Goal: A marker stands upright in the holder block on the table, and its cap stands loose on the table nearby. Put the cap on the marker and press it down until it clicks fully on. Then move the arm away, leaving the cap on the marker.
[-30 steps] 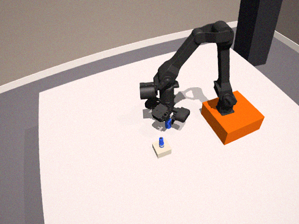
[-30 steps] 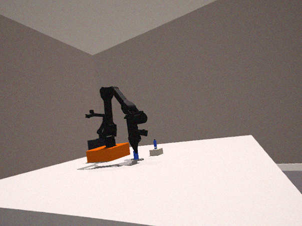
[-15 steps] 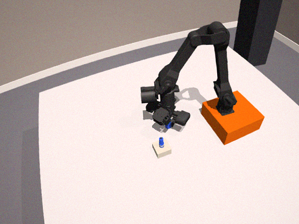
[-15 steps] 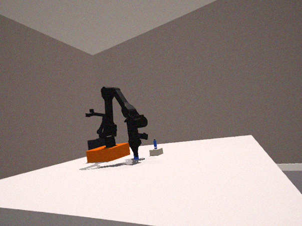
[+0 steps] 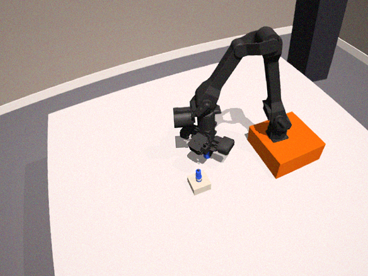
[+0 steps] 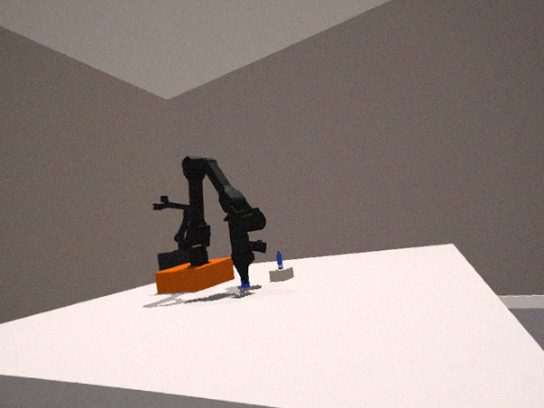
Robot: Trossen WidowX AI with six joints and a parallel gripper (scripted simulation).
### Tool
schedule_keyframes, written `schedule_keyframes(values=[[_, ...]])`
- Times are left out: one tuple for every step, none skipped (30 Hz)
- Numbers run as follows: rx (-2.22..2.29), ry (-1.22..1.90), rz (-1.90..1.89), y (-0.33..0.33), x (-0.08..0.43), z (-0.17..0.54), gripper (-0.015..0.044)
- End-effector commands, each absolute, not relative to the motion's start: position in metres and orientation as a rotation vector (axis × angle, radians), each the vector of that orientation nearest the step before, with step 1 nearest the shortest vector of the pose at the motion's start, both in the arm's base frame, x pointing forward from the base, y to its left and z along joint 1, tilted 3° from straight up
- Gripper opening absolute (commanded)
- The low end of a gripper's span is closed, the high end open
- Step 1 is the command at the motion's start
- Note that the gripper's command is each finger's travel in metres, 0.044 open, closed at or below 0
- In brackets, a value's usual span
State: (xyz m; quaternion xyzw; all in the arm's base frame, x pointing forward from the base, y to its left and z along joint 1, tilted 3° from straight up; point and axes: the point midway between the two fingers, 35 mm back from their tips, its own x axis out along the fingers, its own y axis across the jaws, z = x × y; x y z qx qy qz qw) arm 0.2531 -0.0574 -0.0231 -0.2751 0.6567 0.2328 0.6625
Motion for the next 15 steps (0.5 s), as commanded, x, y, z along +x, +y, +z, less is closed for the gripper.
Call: schedule_keyframes(values=[[-0.634,1.486,0.527,-0.058,0.254,-0.019,0.0000],[-0.634,1.486,0.527,-0.058,0.254,-0.018,0.0000],[-0.633,1.486,0.527,-0.057,0.254,-0.016,0.0000],[-0.633,1.486,0.527,-0.057,0.254,-0.014,0.0000],[-0.633,1.486,0.527,-0.057,0.254,-0.011,0.0000],[-0.632,1.485,0.527,-0.057,0.254,-0.009,0.0000],[-0.632,1.485,0.527,-0.057,0.254,-0.006,0.0000],[-0.631,1.485,0.527,-0.057,0.255,-0.003,0.0000],[-0.631,1.485,0.527,-0.057,0.255,0.000,0.0000],[-0.631,1.485,0.527,-0.057,0.255,0.003,0.0000],[-0.630,1.485,0.527,-0.056,0.255,0.006,0.0000],[-0.630,1.485,0.527,-0.056,0.255,0.009,0.0000],[-0.629,1.485,0.527,-0.056,0.254,0.012,0.0000],[-0.629,1.485,0.527,-0.056,0.254,0.015,0.0000],[-0.629,1.485,0.527,-0.056,0.254,0.017,0.0000]])
